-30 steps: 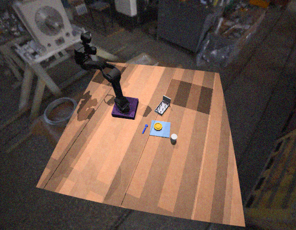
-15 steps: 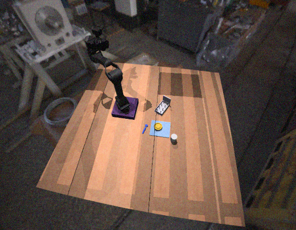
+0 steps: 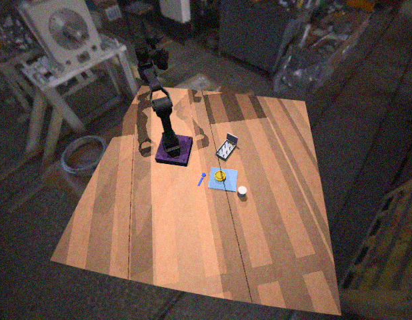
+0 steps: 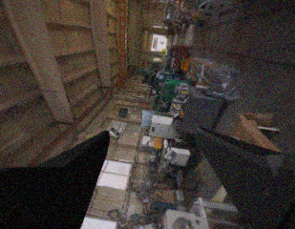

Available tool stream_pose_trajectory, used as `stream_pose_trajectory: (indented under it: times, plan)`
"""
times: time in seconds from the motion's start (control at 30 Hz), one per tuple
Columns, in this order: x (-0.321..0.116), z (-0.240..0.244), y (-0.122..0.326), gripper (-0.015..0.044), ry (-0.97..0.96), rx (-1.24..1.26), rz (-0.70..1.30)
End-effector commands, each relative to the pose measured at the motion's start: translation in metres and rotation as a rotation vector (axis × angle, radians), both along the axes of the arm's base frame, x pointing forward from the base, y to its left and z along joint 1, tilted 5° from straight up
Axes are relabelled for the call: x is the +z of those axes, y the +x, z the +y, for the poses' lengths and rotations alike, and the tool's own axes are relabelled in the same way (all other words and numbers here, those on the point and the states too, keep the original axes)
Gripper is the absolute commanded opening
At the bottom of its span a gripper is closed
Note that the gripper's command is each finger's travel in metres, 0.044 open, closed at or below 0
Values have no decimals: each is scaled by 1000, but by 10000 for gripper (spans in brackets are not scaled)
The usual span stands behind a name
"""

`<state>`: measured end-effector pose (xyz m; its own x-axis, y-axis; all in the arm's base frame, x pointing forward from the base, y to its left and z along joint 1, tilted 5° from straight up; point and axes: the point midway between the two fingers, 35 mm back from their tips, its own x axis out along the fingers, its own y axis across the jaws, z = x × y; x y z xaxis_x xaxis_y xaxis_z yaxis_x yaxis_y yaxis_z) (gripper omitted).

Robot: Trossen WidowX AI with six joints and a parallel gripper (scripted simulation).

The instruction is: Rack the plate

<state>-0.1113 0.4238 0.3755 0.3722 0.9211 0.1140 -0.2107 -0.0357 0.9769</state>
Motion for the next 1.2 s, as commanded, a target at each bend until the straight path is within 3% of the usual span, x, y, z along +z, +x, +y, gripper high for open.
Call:
stream_pose_trajectory:
  times: [0.0,0.53,1.17]
  plan:
    - [-3,11,34,400,-64,-62,-80]
    - [-29,17,205,400,-408,-346,-308]
    - [-74,-70,379,400,-933,-519,-453]
